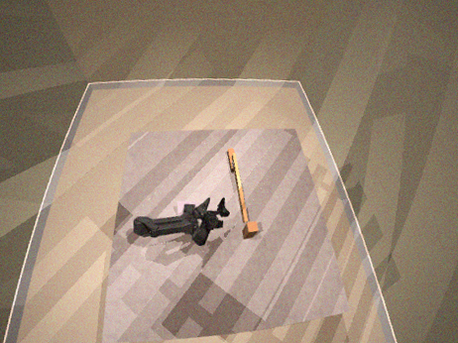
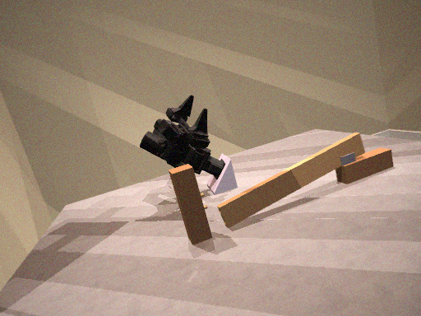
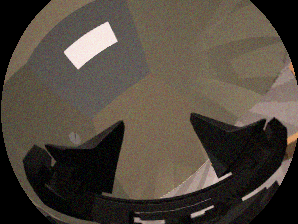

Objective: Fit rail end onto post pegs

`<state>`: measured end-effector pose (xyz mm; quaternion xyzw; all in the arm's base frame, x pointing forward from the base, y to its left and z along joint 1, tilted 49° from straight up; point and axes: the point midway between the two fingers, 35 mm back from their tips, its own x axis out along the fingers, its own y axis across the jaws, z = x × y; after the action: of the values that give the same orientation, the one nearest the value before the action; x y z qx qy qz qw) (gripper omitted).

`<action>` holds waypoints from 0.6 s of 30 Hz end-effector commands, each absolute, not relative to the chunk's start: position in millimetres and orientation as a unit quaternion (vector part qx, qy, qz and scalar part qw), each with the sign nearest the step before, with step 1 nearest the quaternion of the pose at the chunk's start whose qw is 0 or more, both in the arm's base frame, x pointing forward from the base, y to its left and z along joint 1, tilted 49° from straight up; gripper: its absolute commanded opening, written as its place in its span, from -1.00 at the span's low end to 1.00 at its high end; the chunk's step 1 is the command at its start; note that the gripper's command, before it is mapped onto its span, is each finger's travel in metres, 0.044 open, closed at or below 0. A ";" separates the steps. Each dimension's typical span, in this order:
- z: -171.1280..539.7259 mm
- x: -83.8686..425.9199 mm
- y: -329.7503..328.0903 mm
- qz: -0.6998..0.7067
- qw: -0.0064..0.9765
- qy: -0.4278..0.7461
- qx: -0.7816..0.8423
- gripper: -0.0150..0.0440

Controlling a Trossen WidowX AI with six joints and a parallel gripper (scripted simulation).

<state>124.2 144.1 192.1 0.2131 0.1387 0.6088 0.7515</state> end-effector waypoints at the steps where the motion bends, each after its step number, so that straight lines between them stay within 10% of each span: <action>1: 192.8 126.0 144.2 0.606 0.753 0.139 0.215 0.95; 18: 134.6 263.4 156.2 0.364 0.858 0.348 0.104 1.00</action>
<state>249.9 156.0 152.8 0.1542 0.3061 0.3938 0.8529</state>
